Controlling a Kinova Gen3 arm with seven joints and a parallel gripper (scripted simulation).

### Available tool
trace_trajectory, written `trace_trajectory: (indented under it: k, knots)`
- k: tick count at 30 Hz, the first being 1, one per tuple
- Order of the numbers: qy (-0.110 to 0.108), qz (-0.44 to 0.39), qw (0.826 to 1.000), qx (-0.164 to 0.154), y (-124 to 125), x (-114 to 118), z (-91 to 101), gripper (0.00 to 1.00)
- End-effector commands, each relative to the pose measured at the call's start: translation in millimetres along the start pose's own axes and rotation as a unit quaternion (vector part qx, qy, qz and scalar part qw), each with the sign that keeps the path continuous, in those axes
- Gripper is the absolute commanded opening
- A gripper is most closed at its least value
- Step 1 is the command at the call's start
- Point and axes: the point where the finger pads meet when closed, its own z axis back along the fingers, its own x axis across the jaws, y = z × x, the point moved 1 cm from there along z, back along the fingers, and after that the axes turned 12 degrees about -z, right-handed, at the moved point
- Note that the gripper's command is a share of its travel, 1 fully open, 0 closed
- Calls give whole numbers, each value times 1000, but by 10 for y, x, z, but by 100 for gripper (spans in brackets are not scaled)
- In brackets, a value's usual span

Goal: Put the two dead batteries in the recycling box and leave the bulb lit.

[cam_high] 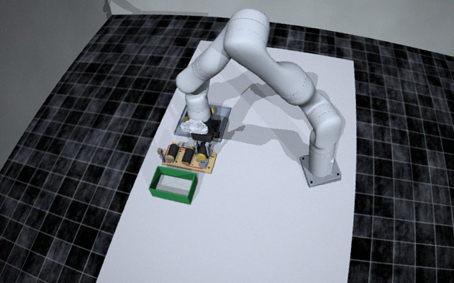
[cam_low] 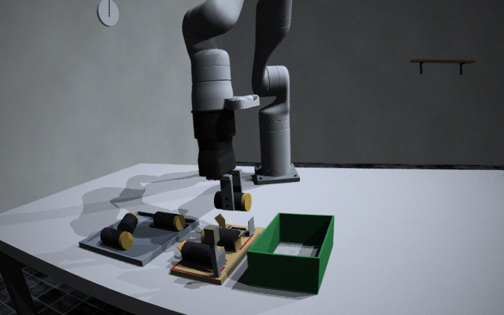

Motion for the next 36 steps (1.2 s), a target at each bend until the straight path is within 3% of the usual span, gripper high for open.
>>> trace_trajectory:
  k: [1,31,36]
  knots:
    - [-1,0,1000,0,1,5,6,57]
    - [-1,0,1000,0,1,5,4,57]
    - [-1,0,1000,0,1,5,-101,57]
